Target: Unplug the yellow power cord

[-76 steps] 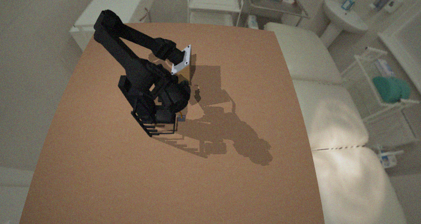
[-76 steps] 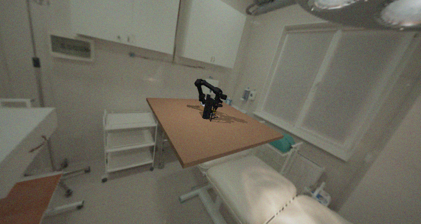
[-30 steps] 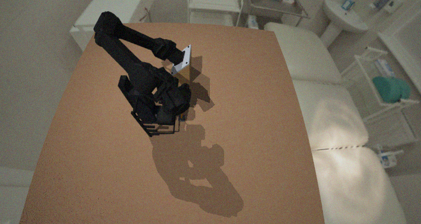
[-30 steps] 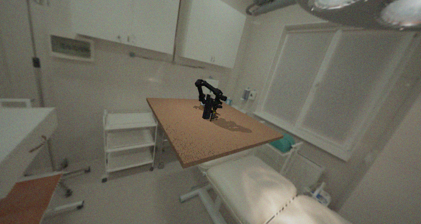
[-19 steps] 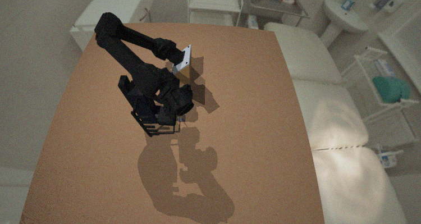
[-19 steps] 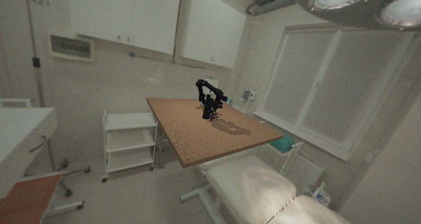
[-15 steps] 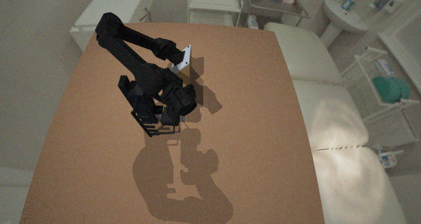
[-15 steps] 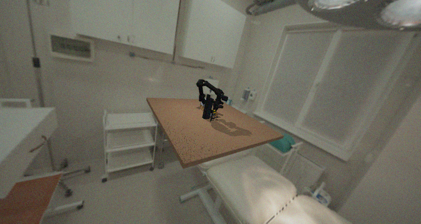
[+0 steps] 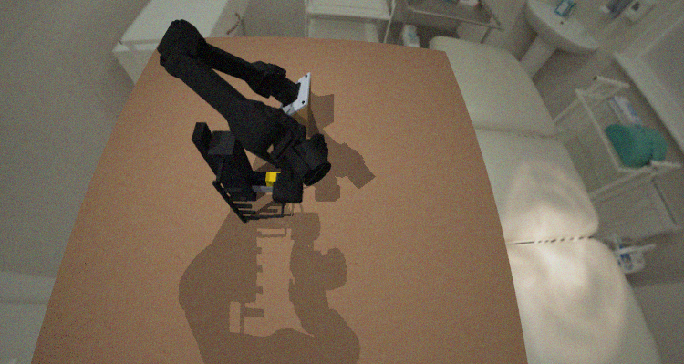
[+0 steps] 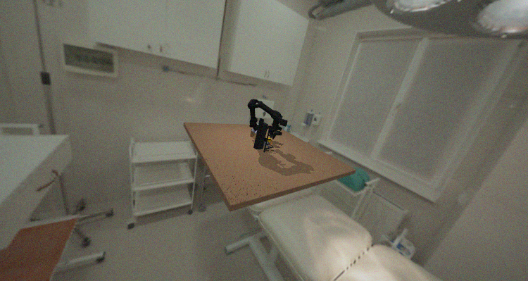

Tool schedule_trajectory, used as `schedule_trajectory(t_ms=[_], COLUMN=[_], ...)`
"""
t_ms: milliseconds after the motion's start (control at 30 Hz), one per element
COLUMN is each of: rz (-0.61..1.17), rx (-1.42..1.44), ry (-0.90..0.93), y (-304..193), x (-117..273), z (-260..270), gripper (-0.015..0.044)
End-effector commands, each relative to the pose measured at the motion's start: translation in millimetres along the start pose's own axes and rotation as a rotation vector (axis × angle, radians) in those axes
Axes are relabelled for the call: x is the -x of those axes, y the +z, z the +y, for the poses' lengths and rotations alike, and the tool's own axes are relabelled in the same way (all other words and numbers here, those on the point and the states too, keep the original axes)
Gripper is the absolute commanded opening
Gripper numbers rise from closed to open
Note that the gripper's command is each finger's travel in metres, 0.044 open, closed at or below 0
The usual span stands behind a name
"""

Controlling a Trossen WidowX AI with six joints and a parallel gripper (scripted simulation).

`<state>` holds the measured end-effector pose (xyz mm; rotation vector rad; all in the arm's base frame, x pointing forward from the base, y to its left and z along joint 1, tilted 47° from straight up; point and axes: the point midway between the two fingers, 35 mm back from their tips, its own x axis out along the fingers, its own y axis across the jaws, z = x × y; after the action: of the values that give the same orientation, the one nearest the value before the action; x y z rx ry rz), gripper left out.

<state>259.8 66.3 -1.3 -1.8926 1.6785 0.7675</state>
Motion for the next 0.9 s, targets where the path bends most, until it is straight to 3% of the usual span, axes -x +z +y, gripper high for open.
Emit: schedule_trajectory(t_ms=[0,867], rz=[0.005,0.006], rx=[0.002,0.013], ry=[-0.001,-0.011], y=[-1.0,-26.9], x=[-0.3,8.0], z=[0.0,0.1], gripper=[0.016,0.016])
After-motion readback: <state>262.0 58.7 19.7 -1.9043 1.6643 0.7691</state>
